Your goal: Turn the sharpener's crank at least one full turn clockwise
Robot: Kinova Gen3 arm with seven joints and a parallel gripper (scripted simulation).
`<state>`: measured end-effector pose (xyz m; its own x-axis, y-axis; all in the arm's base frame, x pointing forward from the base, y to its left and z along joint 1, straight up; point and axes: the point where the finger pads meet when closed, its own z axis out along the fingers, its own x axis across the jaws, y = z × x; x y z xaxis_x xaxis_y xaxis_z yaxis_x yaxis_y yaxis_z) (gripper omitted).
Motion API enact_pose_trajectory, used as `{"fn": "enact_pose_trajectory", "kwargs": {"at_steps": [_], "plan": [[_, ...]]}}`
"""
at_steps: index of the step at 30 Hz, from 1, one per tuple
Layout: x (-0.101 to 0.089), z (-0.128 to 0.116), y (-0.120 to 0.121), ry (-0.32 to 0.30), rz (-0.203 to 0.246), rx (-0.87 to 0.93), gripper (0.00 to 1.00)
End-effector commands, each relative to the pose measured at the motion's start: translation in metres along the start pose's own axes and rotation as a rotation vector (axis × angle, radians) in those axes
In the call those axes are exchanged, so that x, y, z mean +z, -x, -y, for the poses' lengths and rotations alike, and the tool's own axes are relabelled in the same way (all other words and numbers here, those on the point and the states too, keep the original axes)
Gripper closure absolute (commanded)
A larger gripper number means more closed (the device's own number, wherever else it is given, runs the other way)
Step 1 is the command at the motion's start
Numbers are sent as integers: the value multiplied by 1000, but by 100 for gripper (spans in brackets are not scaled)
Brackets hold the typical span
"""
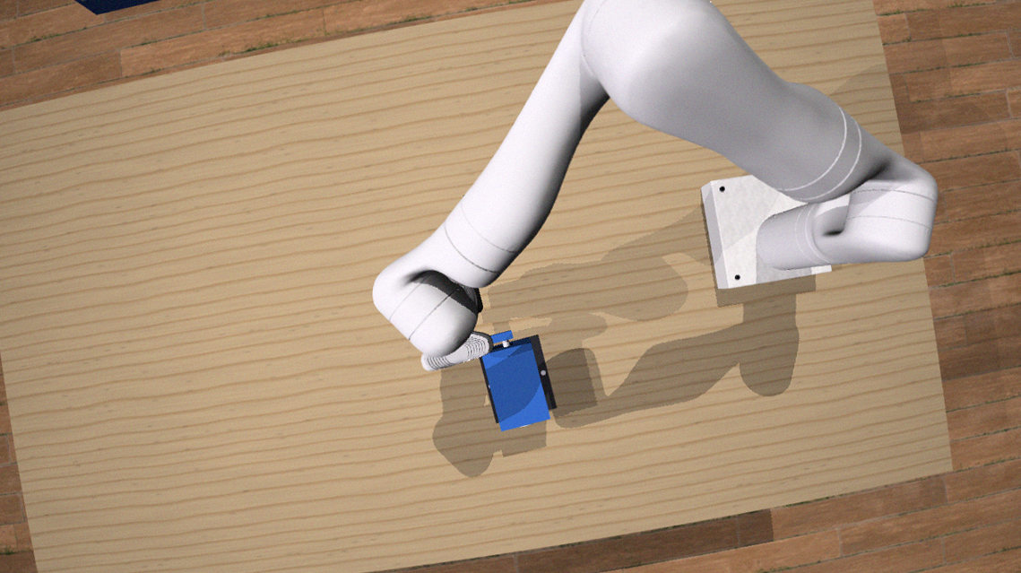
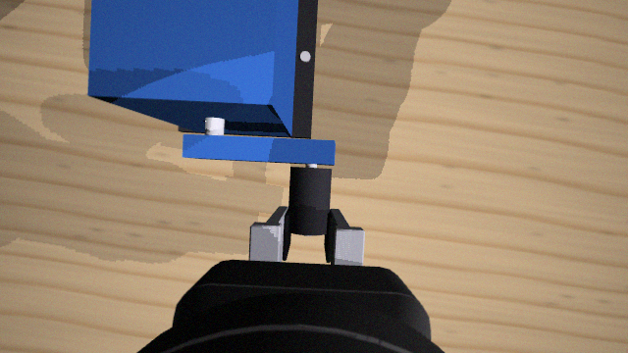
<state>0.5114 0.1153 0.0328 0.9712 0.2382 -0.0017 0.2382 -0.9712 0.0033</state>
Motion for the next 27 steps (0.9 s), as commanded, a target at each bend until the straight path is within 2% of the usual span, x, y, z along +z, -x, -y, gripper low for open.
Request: {"fn": "enact_pose_trajectory", "kwargs": {"at_steps": [1, 16, 27], "plan": [[-1, 0, -1, 0, -2, 0, 100], [0, 0, -1, 0, -2, 0, 100], [8, 0, -1, 0, -2, 0, 100]]}}
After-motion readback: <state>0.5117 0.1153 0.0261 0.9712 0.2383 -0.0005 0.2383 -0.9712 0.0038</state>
